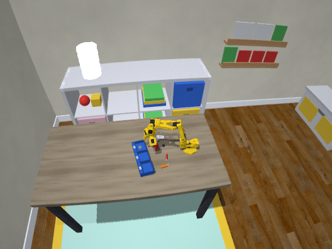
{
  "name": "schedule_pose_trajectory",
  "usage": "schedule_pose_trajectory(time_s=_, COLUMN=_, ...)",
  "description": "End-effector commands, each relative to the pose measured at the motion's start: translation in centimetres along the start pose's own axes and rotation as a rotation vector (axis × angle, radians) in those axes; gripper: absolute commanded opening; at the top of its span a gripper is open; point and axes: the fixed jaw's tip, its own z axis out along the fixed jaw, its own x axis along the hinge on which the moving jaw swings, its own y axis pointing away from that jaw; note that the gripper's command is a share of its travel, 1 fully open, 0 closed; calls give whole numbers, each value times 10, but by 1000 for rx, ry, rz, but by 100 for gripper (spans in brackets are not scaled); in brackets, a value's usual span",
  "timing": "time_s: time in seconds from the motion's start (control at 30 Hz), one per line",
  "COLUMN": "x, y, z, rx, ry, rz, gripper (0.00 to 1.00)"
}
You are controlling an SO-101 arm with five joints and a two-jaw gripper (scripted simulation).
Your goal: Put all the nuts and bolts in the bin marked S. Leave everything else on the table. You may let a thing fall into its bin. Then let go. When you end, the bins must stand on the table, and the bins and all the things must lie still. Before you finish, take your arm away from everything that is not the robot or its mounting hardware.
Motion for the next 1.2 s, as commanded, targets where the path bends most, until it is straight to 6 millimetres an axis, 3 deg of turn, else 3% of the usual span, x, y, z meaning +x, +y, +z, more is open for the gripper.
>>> schedule_pose_trajectory(time_s=0.0, x=2, y=0, z=-13, rx=74, ry=24, rz=119, gripper=19)
schedule_pose_trajectory(time_s=0.47, x=-8, y=25, z=-14, rx=28, ry=4, rz=766, gripper=21)
schedule_pose_trajectory(time_s=0.53, x=-8, y=25, z=-14, rx=28, ry=4, rz=766, gripper=21)
schedule_pose_trajectory(time_s=1.03, x=-18, y=49, z=-12, rx=-20, ry=14, rz=1392, gripper=22)
schedule_pose_trajectory(time_s=1.17, x=-19, y=52, z=-11, rx=-26, ry=17, rz=1464, gripper=22)
